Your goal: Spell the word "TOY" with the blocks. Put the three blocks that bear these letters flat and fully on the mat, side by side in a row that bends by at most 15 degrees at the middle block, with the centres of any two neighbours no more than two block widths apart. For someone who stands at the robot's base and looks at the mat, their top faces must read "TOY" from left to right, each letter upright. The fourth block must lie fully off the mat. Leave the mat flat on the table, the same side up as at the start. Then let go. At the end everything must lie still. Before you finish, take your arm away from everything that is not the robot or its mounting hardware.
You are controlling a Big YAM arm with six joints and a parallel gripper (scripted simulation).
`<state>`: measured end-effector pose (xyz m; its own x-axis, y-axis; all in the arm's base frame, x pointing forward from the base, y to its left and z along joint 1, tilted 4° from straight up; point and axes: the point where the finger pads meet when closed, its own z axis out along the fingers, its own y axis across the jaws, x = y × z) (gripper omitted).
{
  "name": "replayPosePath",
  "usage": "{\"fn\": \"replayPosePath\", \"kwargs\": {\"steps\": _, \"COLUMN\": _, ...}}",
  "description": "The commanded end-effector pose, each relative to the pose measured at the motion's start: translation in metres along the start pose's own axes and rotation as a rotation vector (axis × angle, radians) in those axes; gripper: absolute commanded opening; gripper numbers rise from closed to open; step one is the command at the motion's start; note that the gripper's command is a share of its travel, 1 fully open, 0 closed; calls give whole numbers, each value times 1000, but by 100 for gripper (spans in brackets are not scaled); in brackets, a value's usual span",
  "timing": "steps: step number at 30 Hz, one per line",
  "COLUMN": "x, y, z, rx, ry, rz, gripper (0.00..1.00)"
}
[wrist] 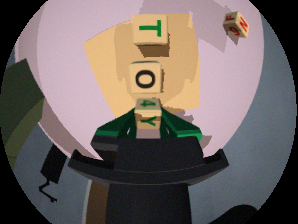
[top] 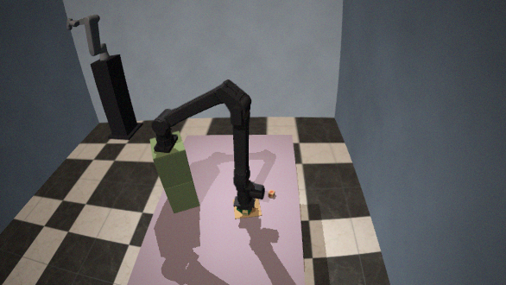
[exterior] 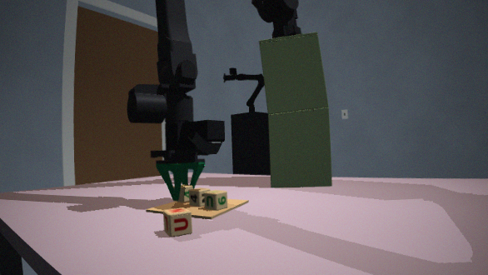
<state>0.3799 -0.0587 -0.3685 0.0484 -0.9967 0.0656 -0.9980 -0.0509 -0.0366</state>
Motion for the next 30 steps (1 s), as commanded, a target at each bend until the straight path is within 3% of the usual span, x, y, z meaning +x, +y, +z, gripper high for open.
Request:
{"fn": "replayPosePath", "kwargs": {"steps": 1, "x": 6, "y": 0, "z": -1, "rx": 9, "ry": -2, "rz": 5, "gripper": 26}}
{"fn": "replayPosePath", "kwargs": {"steps": 30, "x": 5, "y": 4, "z": -1, "rx": 4, "ry": -3, "rz": 3, "gripper": 26}}
